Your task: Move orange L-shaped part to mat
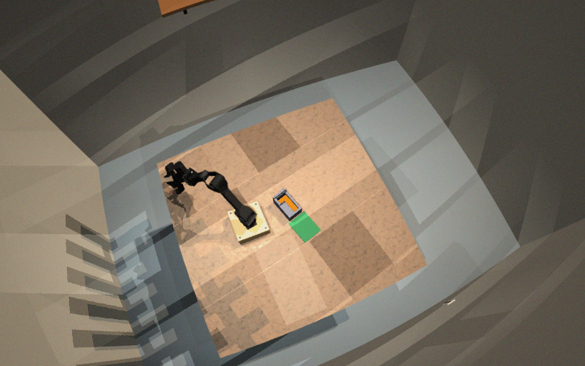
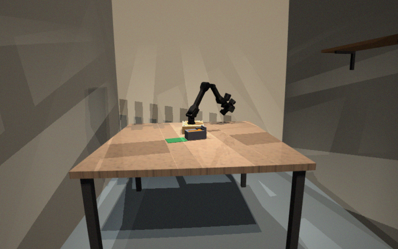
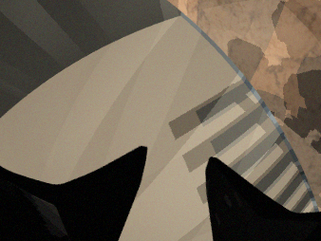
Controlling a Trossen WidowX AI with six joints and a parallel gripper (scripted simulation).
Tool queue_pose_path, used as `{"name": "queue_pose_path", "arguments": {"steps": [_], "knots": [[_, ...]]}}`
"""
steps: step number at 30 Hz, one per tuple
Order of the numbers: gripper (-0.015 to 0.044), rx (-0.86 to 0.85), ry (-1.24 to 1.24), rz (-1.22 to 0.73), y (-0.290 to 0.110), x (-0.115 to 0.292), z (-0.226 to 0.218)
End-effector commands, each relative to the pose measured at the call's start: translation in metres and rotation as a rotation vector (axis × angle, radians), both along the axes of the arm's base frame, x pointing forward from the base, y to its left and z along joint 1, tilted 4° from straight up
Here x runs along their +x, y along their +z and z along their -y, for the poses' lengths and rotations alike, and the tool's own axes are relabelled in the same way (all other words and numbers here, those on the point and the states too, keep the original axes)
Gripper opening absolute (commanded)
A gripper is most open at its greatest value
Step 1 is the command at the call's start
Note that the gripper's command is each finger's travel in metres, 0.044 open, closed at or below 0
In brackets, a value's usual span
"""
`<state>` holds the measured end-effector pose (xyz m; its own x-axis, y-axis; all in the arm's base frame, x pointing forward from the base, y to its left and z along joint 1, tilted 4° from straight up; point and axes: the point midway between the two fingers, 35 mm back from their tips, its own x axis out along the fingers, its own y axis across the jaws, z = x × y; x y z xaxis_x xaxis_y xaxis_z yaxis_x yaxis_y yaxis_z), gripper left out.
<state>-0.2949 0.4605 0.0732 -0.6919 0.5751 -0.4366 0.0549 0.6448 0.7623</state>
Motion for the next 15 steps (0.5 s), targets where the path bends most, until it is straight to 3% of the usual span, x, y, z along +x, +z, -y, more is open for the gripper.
{"name": "queue_pose_path", "arguments": {"steps": [1,7,15], "knots": [[0.0180,0.003,-0.094,0.114,-0.001,0.072,-0.019],[0.0180,-0.002,-0.217,0.260,0.003,0.166,-0.032],[0.0180,-0.049,-0.339,0.474,0.009,0.291,-0.016]]}}
